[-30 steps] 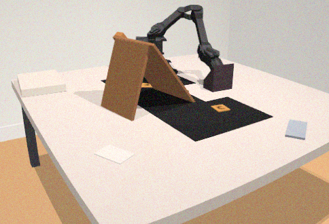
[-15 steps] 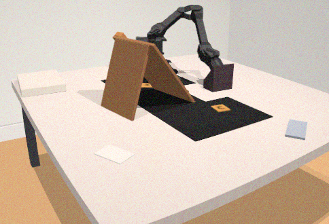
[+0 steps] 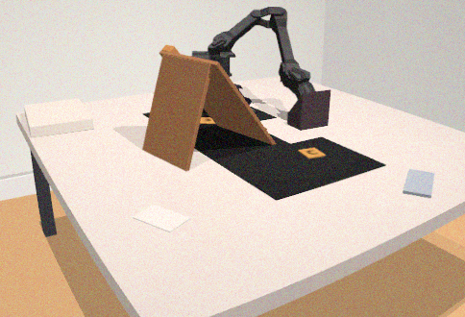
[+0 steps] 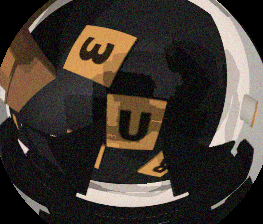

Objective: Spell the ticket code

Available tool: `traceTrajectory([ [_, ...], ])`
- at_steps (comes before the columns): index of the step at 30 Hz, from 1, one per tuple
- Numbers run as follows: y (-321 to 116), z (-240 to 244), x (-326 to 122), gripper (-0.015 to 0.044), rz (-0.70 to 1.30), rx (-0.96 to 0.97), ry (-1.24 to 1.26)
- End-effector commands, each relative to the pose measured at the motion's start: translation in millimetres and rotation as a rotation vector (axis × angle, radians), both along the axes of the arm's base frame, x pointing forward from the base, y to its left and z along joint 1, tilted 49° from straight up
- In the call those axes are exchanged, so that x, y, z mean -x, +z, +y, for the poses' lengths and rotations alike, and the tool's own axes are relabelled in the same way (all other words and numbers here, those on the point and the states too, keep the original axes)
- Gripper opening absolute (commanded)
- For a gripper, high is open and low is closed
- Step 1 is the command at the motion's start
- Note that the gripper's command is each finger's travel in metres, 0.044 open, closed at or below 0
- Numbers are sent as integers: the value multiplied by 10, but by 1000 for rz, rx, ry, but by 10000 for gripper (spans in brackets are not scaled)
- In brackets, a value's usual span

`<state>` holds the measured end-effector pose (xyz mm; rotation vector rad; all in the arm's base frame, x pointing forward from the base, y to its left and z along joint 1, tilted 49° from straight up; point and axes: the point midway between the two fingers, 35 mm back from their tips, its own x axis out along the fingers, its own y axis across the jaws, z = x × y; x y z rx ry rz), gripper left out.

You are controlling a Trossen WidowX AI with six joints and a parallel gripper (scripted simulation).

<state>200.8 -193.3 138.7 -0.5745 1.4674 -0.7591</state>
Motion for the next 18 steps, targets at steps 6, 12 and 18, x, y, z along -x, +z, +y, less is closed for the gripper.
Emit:
traceTrajectory([
  [6,32,52,-7,0,-4,1,-3],
  [12,47,89,-14,0,-4,1,-3],
  [18,63,125,-19,0,-4,1,-3],
])
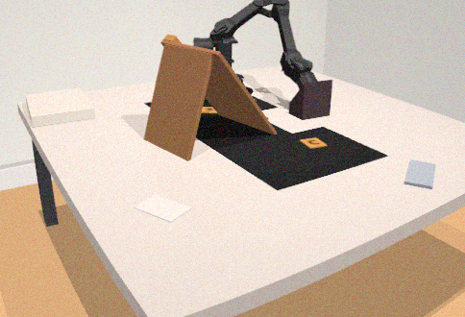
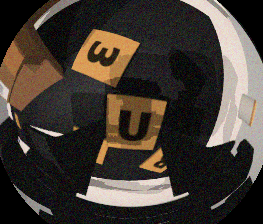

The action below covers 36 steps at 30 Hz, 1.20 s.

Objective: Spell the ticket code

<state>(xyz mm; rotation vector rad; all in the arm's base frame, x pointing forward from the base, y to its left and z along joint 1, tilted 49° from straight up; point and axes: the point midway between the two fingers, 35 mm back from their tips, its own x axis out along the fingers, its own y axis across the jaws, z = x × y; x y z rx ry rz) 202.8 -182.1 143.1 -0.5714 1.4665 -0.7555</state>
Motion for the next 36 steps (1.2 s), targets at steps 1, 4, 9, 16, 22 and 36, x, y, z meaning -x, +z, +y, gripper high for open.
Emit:
traceTrajectory([
  [1,23,19,0,0,-2,5,-4],
  [4,31,37,-2,0,-2,4,-4],
  [9,46,65,-5,0,-2,4,-4],
  [16,67,103,-8,0,-2,4,-4],
  [22,86,135,-10,0,-2,4,-4],
  [36,110,557,-491,0,-181,-35,121],
])
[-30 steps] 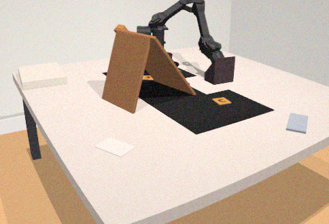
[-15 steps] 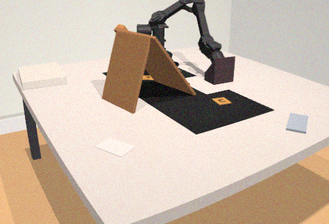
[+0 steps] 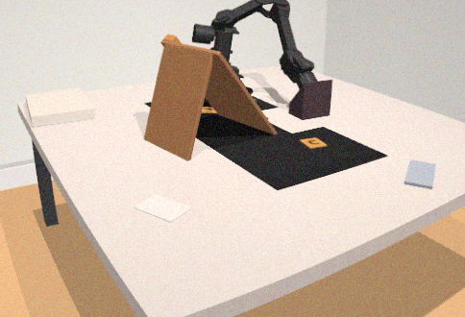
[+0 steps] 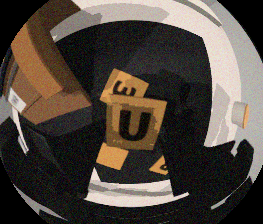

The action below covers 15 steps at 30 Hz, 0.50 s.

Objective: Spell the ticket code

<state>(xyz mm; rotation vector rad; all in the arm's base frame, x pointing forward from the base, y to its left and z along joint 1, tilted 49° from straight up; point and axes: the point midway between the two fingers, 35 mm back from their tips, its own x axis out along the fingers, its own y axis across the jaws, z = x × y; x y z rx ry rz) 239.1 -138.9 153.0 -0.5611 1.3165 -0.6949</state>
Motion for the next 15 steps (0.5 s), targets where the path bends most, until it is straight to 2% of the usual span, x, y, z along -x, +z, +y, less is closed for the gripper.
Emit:
traceTrajectory([
  [1,16,171,-167,0,-65,-22,42],
  [15,118,922,-628,0,-279,-131,206],
])
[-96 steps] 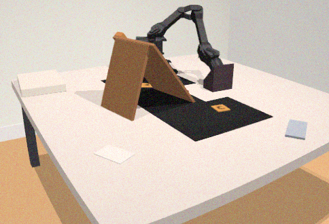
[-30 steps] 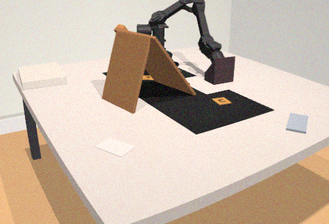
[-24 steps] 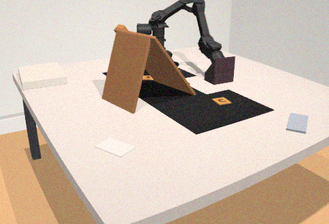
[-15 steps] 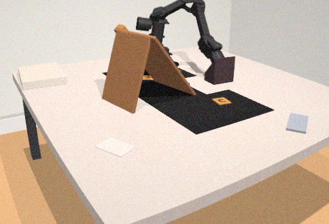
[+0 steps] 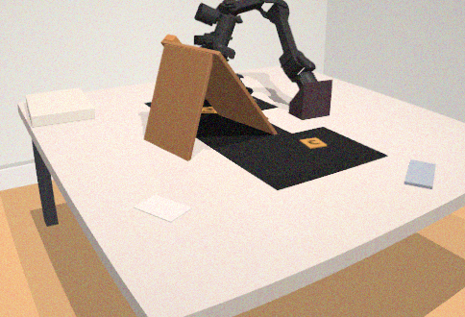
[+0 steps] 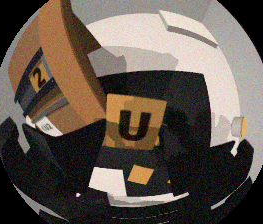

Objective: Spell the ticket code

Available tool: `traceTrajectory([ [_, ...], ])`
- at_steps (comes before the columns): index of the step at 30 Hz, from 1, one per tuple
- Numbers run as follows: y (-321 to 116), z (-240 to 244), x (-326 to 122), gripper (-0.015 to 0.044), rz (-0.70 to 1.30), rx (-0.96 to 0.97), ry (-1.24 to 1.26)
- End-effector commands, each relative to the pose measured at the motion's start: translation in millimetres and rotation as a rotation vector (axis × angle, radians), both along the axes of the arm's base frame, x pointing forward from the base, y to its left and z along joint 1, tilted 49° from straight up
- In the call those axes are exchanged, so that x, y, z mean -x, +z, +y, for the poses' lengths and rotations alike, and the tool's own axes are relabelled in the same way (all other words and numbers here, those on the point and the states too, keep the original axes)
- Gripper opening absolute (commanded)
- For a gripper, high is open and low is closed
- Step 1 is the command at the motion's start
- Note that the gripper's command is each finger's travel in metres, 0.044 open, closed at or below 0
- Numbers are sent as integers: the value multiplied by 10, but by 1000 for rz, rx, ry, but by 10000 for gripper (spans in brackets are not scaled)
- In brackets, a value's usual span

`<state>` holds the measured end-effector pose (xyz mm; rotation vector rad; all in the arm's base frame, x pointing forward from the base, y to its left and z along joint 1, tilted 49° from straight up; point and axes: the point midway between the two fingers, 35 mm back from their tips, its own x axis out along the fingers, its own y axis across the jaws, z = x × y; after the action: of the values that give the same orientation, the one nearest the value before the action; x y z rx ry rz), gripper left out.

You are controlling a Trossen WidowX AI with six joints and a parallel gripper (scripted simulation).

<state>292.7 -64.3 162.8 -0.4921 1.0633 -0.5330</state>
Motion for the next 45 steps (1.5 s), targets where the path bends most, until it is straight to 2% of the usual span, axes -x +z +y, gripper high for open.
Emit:
traceTrajectory([
  [1,32,237,-116,0,-58,-43,48],
  [15,-247,937,-266,0,-80,-56,152],
  [24,-580,1394,-361,0,-46,-32,235],
  [45,-1391,2308,-233,0,-16,32,388],
])
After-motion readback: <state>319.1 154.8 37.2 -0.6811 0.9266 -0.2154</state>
